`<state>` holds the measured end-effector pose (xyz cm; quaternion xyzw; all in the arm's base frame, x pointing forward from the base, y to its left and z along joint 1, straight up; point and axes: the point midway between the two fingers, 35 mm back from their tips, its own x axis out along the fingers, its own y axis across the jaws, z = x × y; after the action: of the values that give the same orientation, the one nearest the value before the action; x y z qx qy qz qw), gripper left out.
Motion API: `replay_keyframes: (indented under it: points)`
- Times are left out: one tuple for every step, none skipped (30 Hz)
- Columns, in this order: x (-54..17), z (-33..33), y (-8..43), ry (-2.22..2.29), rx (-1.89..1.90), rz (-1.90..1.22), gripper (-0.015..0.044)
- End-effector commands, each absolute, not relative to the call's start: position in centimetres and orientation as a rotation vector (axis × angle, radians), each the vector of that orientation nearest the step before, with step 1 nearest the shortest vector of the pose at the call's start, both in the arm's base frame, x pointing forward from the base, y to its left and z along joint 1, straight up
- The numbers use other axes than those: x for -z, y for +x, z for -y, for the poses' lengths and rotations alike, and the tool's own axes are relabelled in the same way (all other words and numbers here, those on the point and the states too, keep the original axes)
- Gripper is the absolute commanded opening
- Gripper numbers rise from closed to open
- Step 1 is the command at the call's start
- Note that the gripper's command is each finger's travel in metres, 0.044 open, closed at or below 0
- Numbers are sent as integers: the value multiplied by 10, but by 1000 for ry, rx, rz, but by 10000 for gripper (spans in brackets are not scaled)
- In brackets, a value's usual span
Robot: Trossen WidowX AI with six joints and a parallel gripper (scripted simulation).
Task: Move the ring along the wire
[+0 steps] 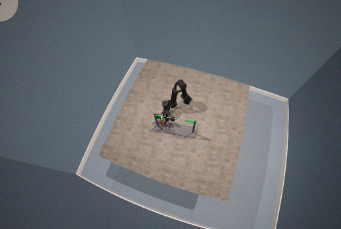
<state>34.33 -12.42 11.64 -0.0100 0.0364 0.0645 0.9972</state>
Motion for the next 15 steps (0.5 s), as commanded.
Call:
replay_keyframes:
  points:
    - [-116,124,343,-20,-129,-73,-11]
    - [-116,124,343,-20,-129,-73,-37]
    - [-116,124,343,-20,-129,-73,-63]
    - [-116,124,343,-20,-129,-73,-90]
    - [-116,124,343,-20,-129,-73,-116]
    - [-116,124,343,-20,-129,-73,-142]
    - [-116,124,343,-20,-129,-73,-150]
    - [-116,124,343,-20,-129,-73,-150]
    - [-116,124,343,-20,-129,-73,-150]
    - [-116,124,343,-20,-129,-73,-150]
    - [-116,124,343,-20,-129,-73,-150]
    - [-117,124,343,-20,-129,-73,-150]
    - [-117,124,343,-20,-129,-73,-150]
    - [-118,124,343,-20,-129,-73,-150]
    - [-119,124,343,-20,-128,-73,-150]
